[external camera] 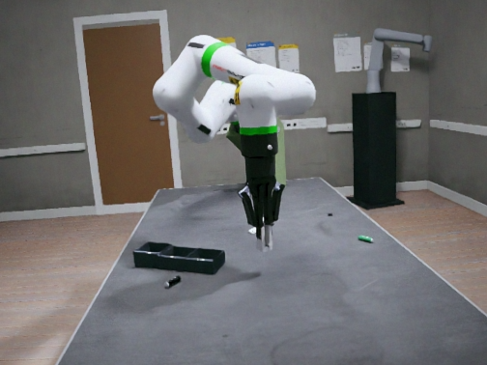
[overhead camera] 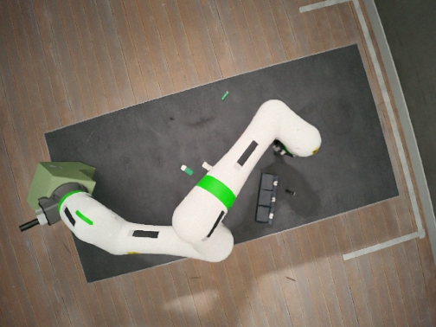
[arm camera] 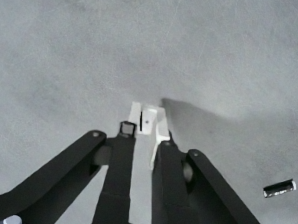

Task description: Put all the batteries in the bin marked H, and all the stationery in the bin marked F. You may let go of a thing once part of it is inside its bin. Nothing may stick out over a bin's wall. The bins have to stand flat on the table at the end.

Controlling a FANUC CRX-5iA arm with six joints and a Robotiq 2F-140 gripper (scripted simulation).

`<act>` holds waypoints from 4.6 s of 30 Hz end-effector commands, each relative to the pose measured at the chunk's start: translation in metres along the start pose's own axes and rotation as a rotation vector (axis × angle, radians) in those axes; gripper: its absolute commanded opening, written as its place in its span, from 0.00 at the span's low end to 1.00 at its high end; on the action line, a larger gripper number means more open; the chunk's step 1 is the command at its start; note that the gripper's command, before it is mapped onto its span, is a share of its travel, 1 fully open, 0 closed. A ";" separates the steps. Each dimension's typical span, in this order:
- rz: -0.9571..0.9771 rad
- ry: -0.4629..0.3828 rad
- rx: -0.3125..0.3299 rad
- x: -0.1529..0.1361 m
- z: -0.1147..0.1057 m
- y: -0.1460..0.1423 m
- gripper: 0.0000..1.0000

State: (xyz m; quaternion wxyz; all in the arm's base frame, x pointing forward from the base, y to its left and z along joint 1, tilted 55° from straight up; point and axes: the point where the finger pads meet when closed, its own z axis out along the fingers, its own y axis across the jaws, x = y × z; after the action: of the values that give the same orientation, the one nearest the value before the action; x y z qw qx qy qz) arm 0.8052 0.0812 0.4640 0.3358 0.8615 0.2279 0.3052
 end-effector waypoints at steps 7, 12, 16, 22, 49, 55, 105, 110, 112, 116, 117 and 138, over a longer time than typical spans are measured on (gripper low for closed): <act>0.000 0.012 -0.004 -0.044 0.000 0.034 0.15; 0.000 0.012 -0.004 -0.067 0.000 0.053 0.15; 0.000 0.012 -0.004 -0.086 0.000 0.067 0.15; 0.000 0.012 -0.004 -0.105 0.000 0.082 0.15; -0.050 0.012 -0.005 -0.215 0.001 0.166 0.15; -0.232 0.011 -0.006 -0.234 0.001 0.181 0.15; -0.690 0.010 -0.008 -0.273 0.011 0.211 0.15; -0.690 0.010 -0.008 -0.273 0.021 0.211 0.15; -0.690 0.010 -0.008 -0.273 0.025 0.211 0.15; -0.690 0.010 -0.008 -0.273 0.033 0.211 0.15; -0.690 0.010 -0.008 -0.273 0.035 0.211 0.15; -0.690 0.010 -0.008 -0.273 0.053 0.212 0.15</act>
State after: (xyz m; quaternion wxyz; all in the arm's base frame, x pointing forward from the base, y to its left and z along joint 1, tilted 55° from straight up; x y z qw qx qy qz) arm 0.6872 -0.2471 0.4827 0.4215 0.7308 0.5063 0.1785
